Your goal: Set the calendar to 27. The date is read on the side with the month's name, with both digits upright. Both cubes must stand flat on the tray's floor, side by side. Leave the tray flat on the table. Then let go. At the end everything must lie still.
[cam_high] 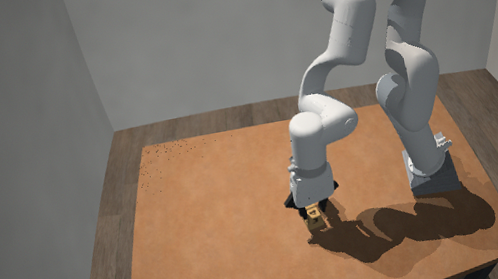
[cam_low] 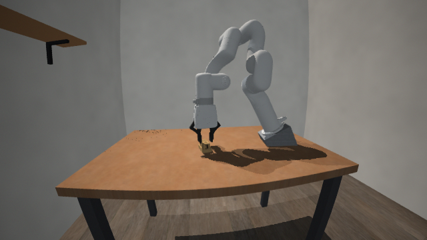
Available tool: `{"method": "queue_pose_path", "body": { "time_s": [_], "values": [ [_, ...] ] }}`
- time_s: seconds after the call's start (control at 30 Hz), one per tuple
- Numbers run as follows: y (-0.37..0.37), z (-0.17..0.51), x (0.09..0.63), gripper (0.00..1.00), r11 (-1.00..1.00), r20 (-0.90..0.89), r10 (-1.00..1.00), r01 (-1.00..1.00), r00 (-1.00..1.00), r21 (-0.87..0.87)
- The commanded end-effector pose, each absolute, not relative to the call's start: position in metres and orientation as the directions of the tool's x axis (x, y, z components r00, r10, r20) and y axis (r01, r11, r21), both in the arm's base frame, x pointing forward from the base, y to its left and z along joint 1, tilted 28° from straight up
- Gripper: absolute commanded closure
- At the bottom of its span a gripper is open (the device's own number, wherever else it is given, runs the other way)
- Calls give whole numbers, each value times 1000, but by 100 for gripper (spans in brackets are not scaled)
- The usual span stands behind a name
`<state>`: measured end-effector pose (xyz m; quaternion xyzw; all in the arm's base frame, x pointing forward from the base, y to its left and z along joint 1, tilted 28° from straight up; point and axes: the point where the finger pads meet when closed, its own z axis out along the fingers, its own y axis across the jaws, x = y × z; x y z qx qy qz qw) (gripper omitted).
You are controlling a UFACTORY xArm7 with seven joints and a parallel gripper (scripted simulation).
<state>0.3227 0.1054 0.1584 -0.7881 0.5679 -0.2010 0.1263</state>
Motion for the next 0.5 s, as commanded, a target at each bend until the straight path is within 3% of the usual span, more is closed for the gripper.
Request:
{"method": "queue_pose_path", "body": {
  "time_s": [0.0,0.47],
  "values": [
    [106,154,326,51,-323,173,-946,-843,274,-430],
    [105,139,334,51,-323,173,-946,-843,274,-430]
  ]
}}
